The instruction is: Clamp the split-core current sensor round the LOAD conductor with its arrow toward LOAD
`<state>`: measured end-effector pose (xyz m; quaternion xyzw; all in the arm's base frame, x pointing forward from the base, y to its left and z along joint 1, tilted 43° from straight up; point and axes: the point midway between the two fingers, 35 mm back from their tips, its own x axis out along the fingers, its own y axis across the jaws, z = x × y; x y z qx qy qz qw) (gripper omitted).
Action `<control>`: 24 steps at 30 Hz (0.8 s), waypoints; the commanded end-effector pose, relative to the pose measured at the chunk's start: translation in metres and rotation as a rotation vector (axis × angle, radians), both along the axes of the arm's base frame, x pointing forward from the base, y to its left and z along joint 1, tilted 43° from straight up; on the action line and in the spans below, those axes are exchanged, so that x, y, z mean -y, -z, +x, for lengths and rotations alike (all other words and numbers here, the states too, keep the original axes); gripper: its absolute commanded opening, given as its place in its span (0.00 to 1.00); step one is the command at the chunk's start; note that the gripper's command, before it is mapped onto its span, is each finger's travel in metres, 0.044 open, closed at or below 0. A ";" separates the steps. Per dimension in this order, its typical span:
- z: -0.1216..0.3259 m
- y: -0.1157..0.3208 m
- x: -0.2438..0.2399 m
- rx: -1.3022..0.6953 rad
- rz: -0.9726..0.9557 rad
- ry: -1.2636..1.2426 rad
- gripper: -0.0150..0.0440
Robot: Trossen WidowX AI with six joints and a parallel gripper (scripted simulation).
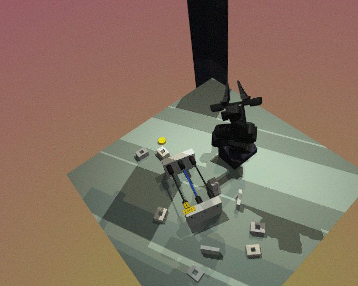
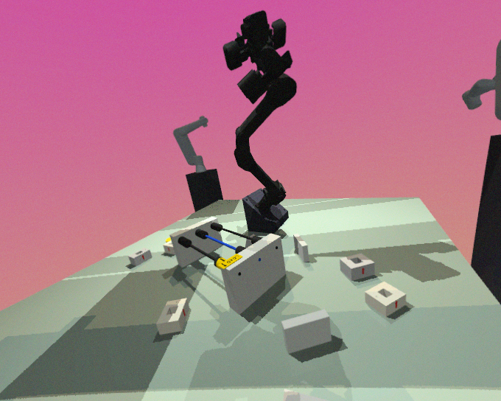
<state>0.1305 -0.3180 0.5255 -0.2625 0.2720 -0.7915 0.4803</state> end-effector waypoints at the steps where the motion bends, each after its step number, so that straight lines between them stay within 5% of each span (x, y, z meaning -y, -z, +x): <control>1: -0.001 -0.001 0.000 0.000 -0.002 0.001 0.61; 10: -0.079 -0.038 -0.016 -0.012 -0.149 0.121 1.00; 24: -0.198 -0.100 -0.121 -0.242 -0.465 0.474 1.00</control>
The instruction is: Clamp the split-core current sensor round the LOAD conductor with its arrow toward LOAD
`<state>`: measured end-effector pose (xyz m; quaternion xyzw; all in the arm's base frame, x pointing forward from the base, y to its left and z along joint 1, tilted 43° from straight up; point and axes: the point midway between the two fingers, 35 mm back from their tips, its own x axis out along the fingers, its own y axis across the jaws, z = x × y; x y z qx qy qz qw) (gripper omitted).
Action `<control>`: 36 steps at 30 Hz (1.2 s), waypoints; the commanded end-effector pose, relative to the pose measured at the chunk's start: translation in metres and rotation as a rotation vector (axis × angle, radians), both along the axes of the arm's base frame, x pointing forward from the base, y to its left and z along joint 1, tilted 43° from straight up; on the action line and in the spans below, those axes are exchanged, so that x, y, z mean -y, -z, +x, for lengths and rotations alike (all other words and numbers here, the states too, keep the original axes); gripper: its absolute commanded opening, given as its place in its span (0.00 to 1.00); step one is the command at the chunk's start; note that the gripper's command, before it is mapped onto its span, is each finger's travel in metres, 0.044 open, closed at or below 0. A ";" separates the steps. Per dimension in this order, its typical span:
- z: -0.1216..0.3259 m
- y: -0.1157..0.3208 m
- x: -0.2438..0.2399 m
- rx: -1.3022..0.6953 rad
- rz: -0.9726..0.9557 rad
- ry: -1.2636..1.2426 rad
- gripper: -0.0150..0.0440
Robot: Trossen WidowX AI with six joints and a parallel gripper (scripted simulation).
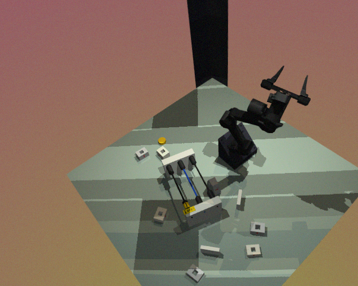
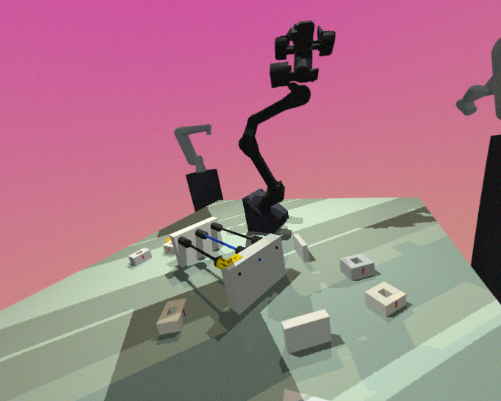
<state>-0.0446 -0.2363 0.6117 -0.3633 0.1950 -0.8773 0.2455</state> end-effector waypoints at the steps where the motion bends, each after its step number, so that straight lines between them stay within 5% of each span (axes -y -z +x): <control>1: -0.029 -0.017 -0.051 -0.084 -0.085 0.159 1.00; 9: -0.054 -0.033 -0.156 -0.255 -0.208 0.541 1.00; 17: -0.028 -0.027 -0.268 -0.414 -0.330 0.987 1.00; 27: 0.073 0.014 -0.369 -0.598 -0.468 1.605 1.00; 36: 0.196 0.083 -0.392 -0.724 -0.613 2.194 1.00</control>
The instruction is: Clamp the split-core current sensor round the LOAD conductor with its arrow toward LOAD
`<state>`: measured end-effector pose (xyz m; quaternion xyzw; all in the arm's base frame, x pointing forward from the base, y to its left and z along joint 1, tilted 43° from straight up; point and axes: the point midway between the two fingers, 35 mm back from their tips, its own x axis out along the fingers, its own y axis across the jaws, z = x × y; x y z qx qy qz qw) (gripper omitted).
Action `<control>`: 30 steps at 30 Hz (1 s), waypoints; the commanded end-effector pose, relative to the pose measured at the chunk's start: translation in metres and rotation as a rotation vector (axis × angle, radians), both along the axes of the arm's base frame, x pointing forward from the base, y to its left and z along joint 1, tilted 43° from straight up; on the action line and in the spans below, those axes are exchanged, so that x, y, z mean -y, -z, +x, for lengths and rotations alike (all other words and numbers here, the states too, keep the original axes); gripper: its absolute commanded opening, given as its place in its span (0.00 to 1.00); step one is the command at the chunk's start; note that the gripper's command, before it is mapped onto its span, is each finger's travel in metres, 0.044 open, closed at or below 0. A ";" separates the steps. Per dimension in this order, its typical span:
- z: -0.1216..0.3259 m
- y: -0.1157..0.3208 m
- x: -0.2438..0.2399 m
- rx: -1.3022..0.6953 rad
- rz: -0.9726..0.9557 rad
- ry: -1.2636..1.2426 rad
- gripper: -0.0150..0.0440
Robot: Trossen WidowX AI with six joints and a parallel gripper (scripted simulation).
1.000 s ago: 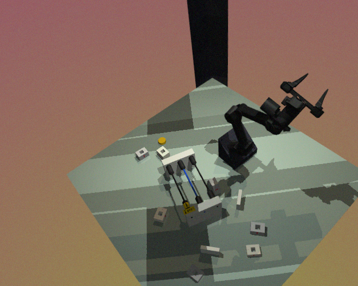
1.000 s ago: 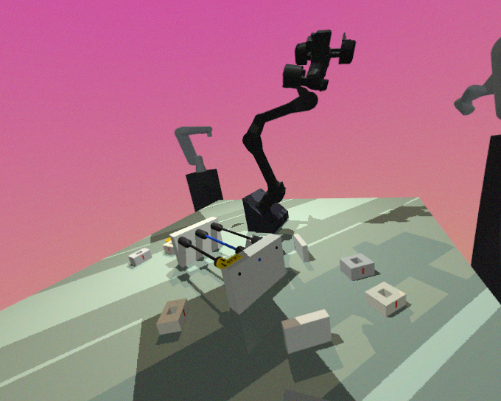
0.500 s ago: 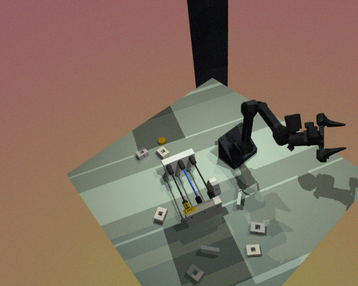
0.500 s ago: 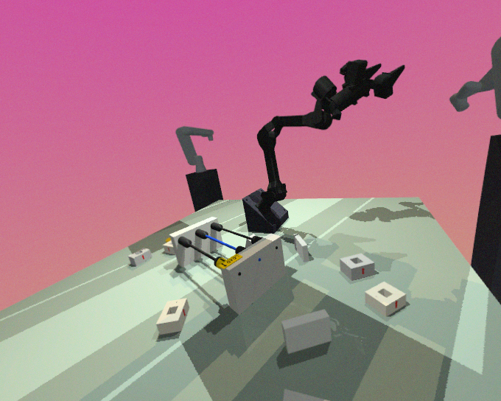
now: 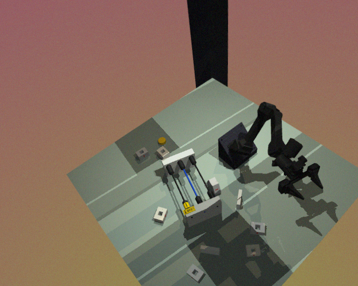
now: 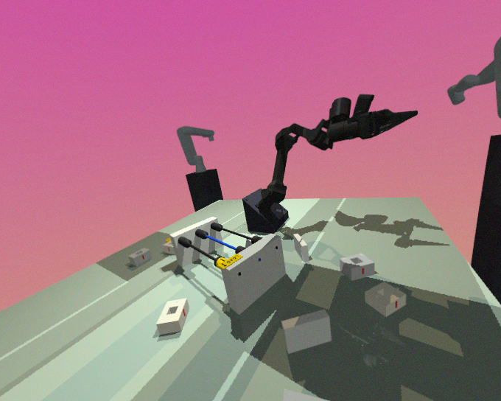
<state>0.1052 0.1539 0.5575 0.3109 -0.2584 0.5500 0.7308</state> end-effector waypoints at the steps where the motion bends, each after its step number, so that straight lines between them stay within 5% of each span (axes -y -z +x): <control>1: 0.060 0.038 0.000 -0.083 -0.105 0.258 1.00; 10: 0.164 0.133 0.057 -0.279 -0.361 0.791 1.00; 18: 0.209 0.227 0.146 -0.505 -0.628 1.194 1.00; 30: 0.217 0.239 0.153 -0.549 -0.690 1.200 1.00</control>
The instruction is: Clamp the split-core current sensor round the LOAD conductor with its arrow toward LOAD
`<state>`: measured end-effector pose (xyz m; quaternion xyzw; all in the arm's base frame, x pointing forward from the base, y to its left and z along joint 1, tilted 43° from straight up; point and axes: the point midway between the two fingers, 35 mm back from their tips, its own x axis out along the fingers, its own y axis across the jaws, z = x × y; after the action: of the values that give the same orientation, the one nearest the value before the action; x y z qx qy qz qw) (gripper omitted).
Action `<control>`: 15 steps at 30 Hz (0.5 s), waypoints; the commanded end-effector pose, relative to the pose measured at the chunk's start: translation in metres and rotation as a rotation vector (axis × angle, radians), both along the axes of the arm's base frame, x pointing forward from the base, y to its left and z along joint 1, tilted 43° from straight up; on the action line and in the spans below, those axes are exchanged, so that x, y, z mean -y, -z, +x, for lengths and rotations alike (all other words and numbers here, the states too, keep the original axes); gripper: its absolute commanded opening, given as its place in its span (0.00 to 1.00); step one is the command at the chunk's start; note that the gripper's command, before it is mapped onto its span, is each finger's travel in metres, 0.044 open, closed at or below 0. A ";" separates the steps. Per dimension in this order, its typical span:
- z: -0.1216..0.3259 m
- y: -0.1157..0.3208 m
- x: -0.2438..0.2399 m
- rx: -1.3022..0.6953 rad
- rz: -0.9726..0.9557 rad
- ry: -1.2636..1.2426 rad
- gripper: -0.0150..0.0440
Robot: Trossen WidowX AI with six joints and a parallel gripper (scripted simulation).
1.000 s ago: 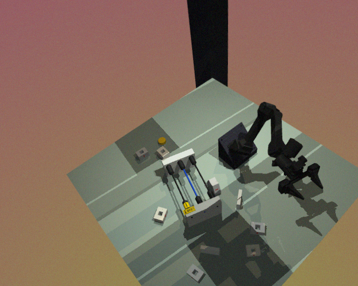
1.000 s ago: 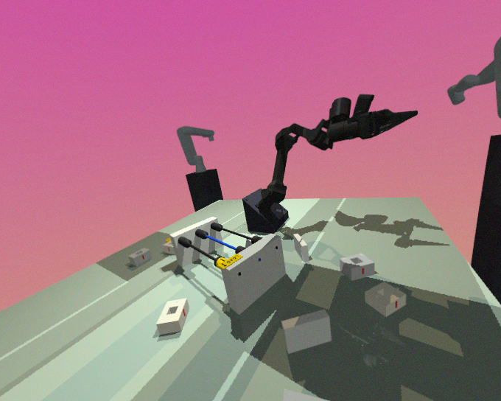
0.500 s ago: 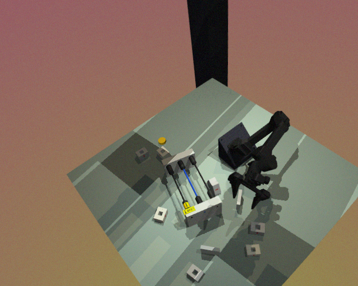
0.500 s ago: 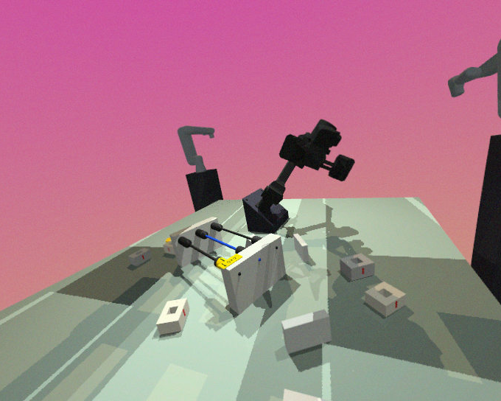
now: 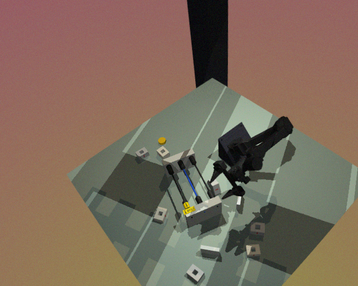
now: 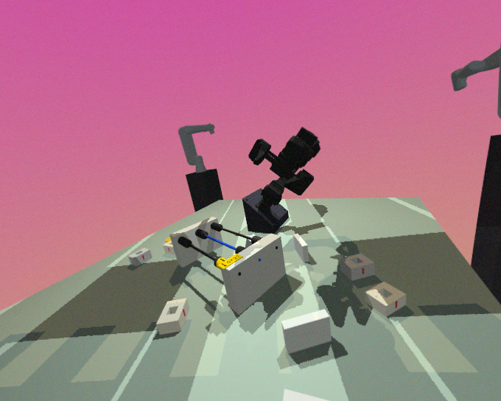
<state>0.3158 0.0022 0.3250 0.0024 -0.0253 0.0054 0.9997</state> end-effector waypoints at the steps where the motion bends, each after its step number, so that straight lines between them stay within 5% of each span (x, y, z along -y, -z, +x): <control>1: 0.014 0.012 0.000 -0.093 -0.025 -0.029 1.00; 15: 0.084 0.111 0.006 -0.826 0.170 -0.460 1.00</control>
<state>0.3877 0.0018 0.2442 0.0247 0.2829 0.1600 0.9454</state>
